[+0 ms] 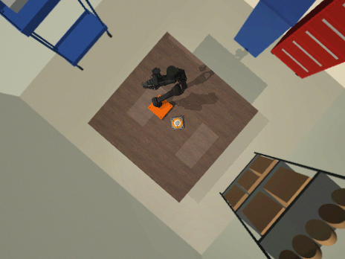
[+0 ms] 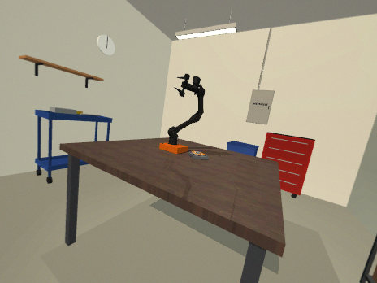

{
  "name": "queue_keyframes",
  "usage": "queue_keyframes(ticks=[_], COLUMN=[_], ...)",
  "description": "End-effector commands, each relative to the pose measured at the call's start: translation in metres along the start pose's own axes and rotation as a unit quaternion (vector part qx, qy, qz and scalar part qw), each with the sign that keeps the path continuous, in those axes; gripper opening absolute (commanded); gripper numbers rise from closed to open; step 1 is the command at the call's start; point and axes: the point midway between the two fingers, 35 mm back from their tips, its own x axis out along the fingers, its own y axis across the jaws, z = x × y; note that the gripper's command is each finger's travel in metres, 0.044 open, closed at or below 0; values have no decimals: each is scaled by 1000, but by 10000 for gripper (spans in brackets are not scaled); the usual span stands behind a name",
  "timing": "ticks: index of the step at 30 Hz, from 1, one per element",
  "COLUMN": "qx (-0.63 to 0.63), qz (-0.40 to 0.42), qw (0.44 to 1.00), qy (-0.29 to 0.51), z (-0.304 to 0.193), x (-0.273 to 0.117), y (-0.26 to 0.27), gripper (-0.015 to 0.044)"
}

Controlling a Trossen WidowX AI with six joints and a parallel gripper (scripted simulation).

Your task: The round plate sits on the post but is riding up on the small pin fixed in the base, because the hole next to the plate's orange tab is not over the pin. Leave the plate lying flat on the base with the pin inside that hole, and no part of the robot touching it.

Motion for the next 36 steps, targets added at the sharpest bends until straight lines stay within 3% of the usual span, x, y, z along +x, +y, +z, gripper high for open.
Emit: queue_keyframes(ticks=[1, 8, 10, 15, 19, 24, 26, 31, 34, 36], qx=[-3, -128, -138, -238, -288, -386, -401, -500, -527, -557], qz=[-2, -61, -53, -51, -48, -23, -17, 36, 54, 74], qw=[1000, 971, 965, 903, 860, 752, 733, 583, 531, 465], qy=[5, 193, 214, 353, 418, 534, 549, 639, 661, 684], z=[0, -45, -53, -119, -160, -244, -255, -331, -351, -371], x=[3, 93, 95, 130, 137, 127, 123, 78, 59, 32], y=[0, -21, -20, -38, -51, -82, -87, -130, -145, -167], gripper=[374, 190, 138, 6, 0, 0, 0, 0, 0, 0])
